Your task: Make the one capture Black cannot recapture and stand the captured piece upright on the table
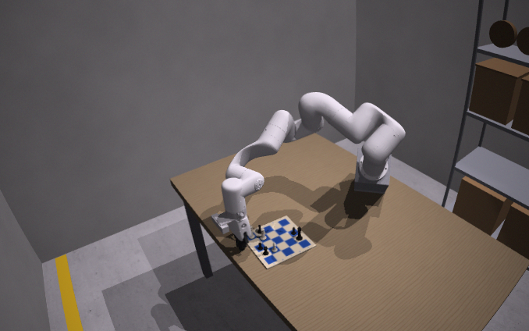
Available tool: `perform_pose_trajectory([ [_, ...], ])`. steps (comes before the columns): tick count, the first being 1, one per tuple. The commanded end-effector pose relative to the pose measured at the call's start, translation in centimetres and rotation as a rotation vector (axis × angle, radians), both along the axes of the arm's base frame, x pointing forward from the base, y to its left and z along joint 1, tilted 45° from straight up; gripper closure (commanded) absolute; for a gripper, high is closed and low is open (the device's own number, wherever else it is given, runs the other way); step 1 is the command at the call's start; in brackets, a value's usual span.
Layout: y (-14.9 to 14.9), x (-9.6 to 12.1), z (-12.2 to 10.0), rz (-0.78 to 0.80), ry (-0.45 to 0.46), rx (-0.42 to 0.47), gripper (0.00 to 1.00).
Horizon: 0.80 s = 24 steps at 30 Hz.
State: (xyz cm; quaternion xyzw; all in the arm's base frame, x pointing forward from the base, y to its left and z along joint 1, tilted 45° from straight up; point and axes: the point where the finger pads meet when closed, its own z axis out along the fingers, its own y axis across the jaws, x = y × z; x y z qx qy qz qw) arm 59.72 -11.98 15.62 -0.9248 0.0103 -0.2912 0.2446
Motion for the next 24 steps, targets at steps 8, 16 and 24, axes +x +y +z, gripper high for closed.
perform_pose_trajectory([
  [8,-0.17,0.03,0.20,-0.003,-0.003,-0.001,0.69],
  [16,-0.17,0.03,0.20,-0.003,-0.003,-0.001,0.61],
  [24,-0.25,-0.07,0.33,-0.003,-0.003,-0.001,0.61],
])
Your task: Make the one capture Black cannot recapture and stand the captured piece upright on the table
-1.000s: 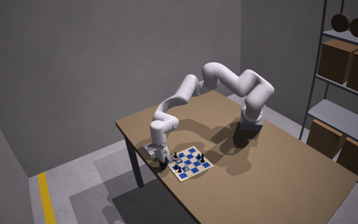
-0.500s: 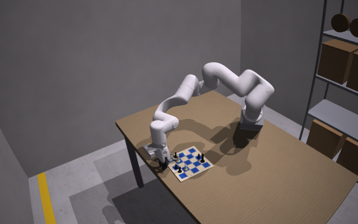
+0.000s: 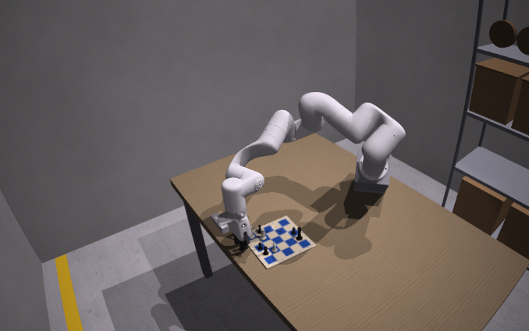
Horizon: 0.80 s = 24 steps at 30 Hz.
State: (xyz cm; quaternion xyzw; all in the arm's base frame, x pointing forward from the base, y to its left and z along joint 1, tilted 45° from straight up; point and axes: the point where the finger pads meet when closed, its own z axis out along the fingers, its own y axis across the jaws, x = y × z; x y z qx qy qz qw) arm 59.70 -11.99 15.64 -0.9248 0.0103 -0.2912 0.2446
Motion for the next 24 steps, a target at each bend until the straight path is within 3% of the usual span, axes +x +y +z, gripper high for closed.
perform_pose_trajectory([
  [1,-0.3,-0.1,0.4,-0.003,-0.003,-0.001,0.61],
  [14,-2.9,-3.4,4.6,-0.003,-0.003,-0.001,0.61],
  [24,-4.1,-4.8,6.4,-0.003,-0.003,-0.001,0.61],
])
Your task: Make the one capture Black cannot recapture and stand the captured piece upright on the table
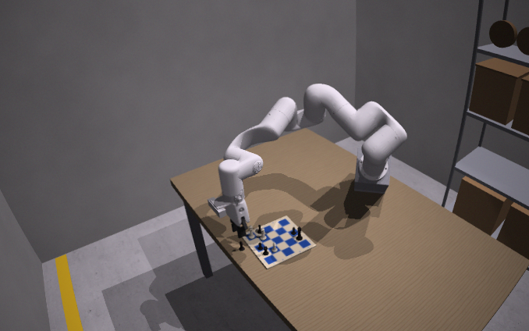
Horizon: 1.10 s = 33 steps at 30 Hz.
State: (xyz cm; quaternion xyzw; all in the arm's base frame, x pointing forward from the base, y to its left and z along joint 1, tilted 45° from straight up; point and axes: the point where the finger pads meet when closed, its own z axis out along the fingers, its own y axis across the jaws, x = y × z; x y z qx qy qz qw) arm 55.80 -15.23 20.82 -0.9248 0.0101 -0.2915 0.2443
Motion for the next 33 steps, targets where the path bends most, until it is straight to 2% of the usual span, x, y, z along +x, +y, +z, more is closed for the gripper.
perform_pose_trajectory([
  [1,-0.89,-0.94,1.33,-0.003,-0.003,0.000,0.61],
  [4,-0.92,-0.98,1.39,-0.003,-0.003,0.000,0.61],
  [5,-0.92,-0.98,1.39,-0.003,-0.003,0.000,0.00],
  [28,-0.92,-0.99,1.38,-0.004,-0.002,0.001,0.00],
  [33,-0.93,-1.14,1.32,-0.035,0.017,0.024,0.00],
])
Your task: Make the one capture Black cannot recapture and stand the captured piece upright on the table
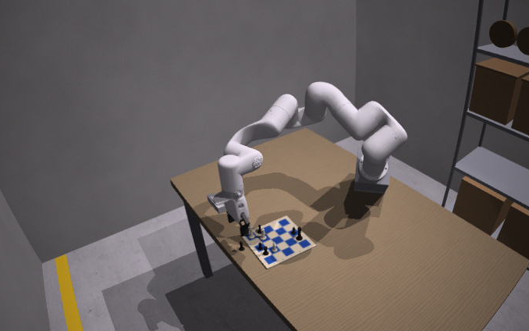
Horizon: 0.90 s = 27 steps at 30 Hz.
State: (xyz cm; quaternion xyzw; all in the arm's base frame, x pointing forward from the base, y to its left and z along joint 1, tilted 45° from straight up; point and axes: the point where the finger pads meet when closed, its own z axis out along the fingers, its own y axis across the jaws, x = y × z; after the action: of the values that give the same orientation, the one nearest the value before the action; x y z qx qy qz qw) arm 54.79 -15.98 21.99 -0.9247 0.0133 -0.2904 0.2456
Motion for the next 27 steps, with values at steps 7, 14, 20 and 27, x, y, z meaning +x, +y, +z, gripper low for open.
perform_pose_trajectory([
  [7,-0.2,-1.0,-0.2,-0.203,0.119,0.147,0.00],
  [14,-0.2,-2.2,-0.7,-0.389,0.234,0.290,0.00],
  [20,-0.1,-3.9,-1.6,-0.534,0.334,0.412,0.00],
  [27,0.2,-5.5,-2.3,-0.657,0.423,0.518,0.00],
])
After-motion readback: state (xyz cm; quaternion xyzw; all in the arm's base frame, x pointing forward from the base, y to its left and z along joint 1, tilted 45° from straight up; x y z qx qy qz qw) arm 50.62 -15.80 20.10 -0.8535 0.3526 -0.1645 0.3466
